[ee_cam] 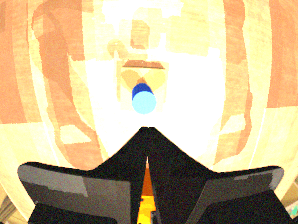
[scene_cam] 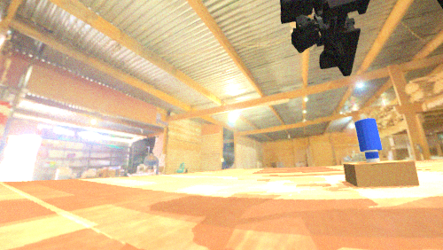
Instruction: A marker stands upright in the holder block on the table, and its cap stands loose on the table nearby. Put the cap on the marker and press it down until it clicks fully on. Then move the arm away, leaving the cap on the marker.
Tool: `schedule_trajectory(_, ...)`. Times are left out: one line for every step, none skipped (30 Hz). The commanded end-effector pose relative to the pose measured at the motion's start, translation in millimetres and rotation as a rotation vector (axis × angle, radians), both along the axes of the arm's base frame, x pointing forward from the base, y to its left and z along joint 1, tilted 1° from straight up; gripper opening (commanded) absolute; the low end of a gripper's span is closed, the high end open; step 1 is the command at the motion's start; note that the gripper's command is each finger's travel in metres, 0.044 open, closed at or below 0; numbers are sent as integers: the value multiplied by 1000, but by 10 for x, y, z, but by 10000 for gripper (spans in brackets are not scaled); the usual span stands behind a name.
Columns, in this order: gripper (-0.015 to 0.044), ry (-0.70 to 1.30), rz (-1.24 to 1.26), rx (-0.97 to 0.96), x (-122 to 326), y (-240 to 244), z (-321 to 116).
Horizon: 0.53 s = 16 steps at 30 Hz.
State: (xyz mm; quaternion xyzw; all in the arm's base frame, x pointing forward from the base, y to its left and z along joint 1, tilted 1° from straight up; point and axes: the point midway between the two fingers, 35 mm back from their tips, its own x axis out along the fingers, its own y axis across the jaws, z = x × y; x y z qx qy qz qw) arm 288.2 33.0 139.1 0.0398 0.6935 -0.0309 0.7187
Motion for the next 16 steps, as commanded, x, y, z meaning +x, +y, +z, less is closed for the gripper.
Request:
schedule_trajectory(26,22,2,-2,-37,-5,30)
schedule_trajectory(53,22,2,-2,-37,-5,30)
schedule_trajectory(79,22,2,-2,-37,-5,30)
schedule_trajectory(105,22,2,-2,-37,-5,30)
schedule_trajectory(131,22,2,-2,-37,-5,30)
schedule_trajectory(157,22,2,-2,-37,-5,30)
schedule_trajectory(184,22,2,-2,-37,-5,30)
schedule_trajectory(210,22,2,-2,-37,-5,30)
schedule_trajectory(236,22,2,-2,-37,-5,30)
schedule_trajectory(263,22,2,-2,-37,-5,30)
schedule_trajectory(289,22,2,-2,-37,-5,30)
schedule_trajectory(315,22,2,-2,-37,-5,30)
schedule_trajectory(341,22,2,-2,-37,-5,30)
schedule_trajectory(368,22,2,-2,-37,-5,30)
schedule_trajectory(394,22,2,-2,-37,-5,30)
schedule_trajectory(420,22,2,-2,-37,-5,30)
